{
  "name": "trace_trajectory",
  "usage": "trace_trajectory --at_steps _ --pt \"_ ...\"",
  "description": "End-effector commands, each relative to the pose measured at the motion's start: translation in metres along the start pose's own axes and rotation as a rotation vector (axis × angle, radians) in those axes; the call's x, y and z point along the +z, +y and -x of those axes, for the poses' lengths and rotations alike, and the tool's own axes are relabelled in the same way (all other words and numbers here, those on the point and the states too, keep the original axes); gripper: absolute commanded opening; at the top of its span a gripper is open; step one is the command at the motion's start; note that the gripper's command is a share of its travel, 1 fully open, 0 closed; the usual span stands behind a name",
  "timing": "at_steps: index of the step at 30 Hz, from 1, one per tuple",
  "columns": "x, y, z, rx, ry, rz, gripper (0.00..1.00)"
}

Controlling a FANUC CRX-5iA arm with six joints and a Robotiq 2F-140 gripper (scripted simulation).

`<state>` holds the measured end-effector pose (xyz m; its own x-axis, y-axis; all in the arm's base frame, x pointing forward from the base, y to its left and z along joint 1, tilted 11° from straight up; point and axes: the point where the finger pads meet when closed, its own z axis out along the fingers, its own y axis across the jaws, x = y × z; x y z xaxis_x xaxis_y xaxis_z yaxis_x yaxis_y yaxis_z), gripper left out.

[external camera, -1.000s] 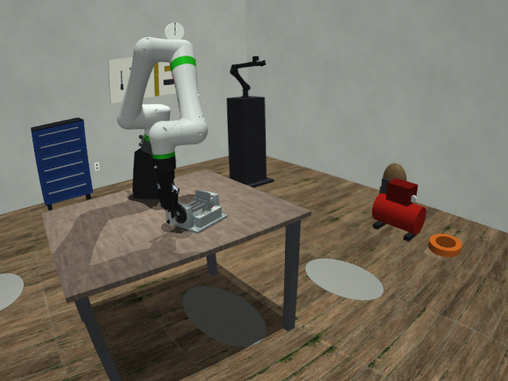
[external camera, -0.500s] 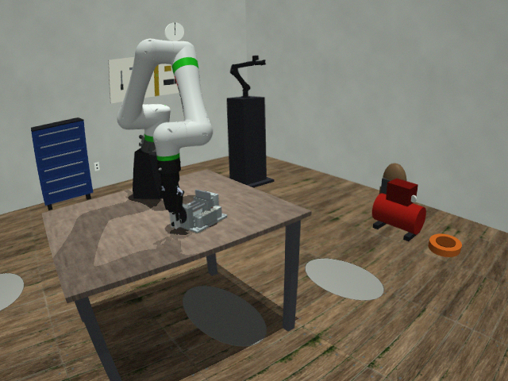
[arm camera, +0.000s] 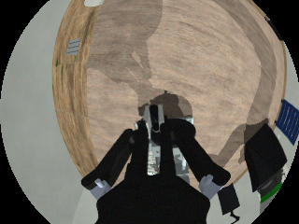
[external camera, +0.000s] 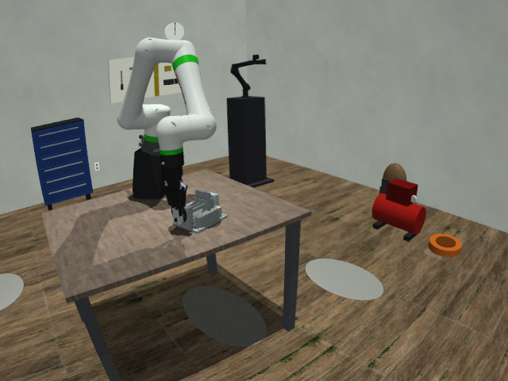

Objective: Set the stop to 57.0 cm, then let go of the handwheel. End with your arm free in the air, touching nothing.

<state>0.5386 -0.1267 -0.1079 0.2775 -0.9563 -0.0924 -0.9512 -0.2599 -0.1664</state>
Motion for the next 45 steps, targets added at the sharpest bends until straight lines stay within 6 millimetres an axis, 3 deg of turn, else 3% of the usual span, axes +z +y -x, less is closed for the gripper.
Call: trace_trajectory --at_steps 1,22,34,45 --pt "-0.007 0.000 0.000 0.000 0.000 0.001 0.04" --pt "-0.034 0.019 0.000 0.000 0.000 0.001 0.04" --pt "-0.035 0.038 0.000 0.000 0.000 0.001 0.04" --pt "-0.025 0.055 0.000 0.000 0.000 0.001 0.04"
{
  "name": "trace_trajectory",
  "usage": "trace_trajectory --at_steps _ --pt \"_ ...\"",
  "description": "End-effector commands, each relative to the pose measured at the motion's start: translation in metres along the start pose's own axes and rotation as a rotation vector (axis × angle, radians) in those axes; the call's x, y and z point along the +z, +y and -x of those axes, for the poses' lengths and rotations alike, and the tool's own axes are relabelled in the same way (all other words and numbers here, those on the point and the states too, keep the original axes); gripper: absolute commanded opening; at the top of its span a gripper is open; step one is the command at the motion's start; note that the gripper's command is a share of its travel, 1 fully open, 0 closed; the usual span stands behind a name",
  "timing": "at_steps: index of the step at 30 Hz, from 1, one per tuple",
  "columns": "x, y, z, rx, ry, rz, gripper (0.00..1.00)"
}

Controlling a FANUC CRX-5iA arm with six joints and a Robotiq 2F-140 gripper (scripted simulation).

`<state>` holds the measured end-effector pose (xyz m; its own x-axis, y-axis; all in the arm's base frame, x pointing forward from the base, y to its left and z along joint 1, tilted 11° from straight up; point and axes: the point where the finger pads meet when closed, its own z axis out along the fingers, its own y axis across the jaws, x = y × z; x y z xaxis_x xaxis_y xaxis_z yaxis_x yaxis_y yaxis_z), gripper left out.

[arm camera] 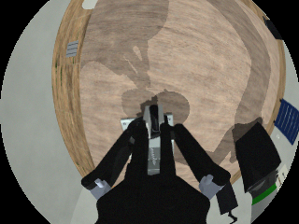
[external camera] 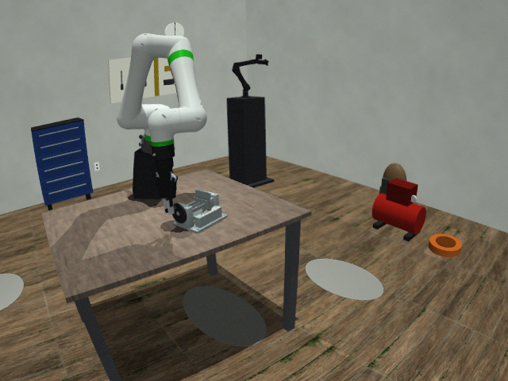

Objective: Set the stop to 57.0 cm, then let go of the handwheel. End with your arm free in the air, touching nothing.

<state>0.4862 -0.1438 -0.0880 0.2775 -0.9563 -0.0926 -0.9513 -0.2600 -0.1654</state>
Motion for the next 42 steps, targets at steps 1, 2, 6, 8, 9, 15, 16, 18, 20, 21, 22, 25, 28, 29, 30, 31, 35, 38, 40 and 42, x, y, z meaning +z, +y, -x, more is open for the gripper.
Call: trace_trajectory --at_steps 1,2,6,8,9,15,16,18,20,21,22,25,28,29,30,31,35,38,40,42 --pt "0.005 0.005 0.000 0.000 0.000 0.000 0.04" --pt "0.007 0.006 0.000 0.000 0.000 0.000 0.04" --pt "0.015 0.010 0.000 0.000 0.000 0.000 0.04" --pt "0.019 0.011 0.000 0.000 0.000 0.000 0.04" --pt "0.021 0.011 0.000 0.000 0.000 0.000 0.04" --pt "0.027 0.011 0.000 0.000 0.000 0.000 0.04" --pt "0.029 0.011 0.000 0.000 0.000 0.000 0.04" --pt "0.031 0.010 0.000 0.000 0.000 0.000 0.04" --pt "0.034 0.010 0.000 0.000 0.000 0.000 0.04" --pt "0.035 0.009 0.000 0.000 0.000 0.000 0.04" --pt "0.037 0.009 0.000 0.000 0.000 0.000 0.04" --pt "0.040 0.007 0.000 0.000 0.000 0.000 0.04" --pt "0.044 0.004 0.000 0.000 0.000 0.000 0.04" --pt "0.044 0.004 0.000 0.000 0.000 0.000 0.04" --pt "0.044 0.004 0.000 0.000 0.000 0.000 0.04" --pt "0.045 0.003 0.000 0.000 0.000 0.000 0.04" --pt "0.049 -0.001 0.000 0.000 0.000 0.000 0.04" --pt "0.051 -0.004 0.000 0.000 0.000 0.000 0.04" --pt "0.053 -0.007 0.000 0.000 0.000 0.000 0.04" --pt "0.054 -0.010 0.000 0.000 0.000 0.000 0.04"
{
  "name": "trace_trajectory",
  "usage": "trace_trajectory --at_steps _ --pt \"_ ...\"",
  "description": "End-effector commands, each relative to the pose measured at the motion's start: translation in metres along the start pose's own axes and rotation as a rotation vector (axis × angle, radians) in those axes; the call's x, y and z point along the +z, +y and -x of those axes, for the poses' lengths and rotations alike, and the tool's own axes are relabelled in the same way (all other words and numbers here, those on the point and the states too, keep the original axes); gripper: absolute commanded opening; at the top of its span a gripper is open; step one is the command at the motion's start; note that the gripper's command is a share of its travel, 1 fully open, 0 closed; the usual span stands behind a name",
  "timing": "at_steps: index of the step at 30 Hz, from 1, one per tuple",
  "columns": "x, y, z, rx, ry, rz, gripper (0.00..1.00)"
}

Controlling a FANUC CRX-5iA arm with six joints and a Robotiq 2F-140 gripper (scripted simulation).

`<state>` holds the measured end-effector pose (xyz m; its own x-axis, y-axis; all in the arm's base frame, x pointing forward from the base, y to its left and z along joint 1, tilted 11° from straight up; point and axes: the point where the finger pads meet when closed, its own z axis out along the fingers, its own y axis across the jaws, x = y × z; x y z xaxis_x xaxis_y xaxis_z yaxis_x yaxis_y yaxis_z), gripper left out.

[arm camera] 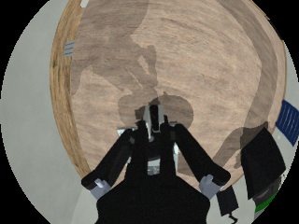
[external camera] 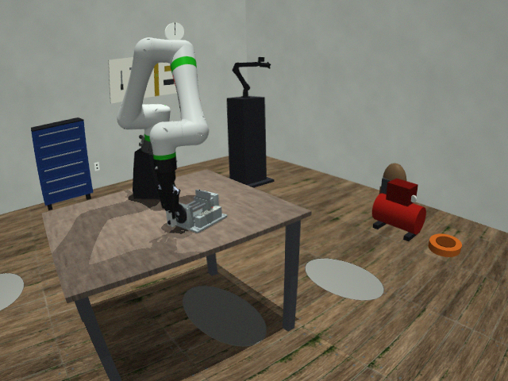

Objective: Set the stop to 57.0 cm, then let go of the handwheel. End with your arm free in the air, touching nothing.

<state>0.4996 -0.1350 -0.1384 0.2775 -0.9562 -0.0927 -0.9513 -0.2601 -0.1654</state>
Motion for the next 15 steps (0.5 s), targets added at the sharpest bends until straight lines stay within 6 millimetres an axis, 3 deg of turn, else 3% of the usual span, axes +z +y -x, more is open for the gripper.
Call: trace_trajectory --at_steps 1,15 --pt "0.002 -0.005 0.000 0.000 0.000 0.000 0.04" --pt "0.001 -0.024 0.000 0.000 0.000 0.000 0.04"
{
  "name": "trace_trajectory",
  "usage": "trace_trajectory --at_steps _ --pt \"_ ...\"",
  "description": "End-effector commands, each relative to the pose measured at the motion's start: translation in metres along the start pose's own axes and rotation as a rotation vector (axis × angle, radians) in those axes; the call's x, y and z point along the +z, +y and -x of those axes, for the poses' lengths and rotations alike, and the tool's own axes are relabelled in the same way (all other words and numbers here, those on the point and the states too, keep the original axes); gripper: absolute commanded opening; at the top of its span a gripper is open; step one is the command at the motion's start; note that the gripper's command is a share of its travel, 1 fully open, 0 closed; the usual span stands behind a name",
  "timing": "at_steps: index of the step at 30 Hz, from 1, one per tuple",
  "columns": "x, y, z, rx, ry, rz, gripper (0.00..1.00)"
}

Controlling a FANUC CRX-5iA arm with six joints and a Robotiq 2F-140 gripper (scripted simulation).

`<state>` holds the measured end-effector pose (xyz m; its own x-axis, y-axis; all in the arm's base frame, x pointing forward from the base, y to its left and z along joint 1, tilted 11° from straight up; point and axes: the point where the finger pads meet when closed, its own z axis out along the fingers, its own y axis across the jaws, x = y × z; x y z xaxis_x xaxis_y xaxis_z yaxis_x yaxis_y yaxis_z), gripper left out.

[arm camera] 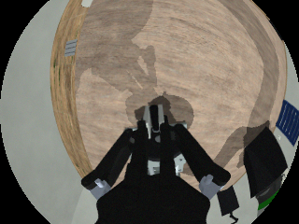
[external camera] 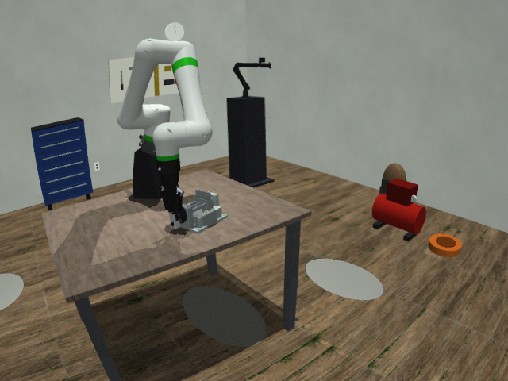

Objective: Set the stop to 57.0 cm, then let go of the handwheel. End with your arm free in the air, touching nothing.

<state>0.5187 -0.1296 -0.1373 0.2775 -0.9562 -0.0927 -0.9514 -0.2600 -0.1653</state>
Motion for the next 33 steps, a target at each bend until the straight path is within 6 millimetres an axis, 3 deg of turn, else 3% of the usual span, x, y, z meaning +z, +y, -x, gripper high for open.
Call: trace_trajectory --at_steps 1,17,33 --pt "-0.002 -0.005 0.000 0.000 0.000 -0.001 0.04" --pt "-0.019 -0.023 0.000 0.000 0.000 -0.001 0.04" --pt "-0.038 -0.024 0.000 0.000 0.000 -0.001 0.04"
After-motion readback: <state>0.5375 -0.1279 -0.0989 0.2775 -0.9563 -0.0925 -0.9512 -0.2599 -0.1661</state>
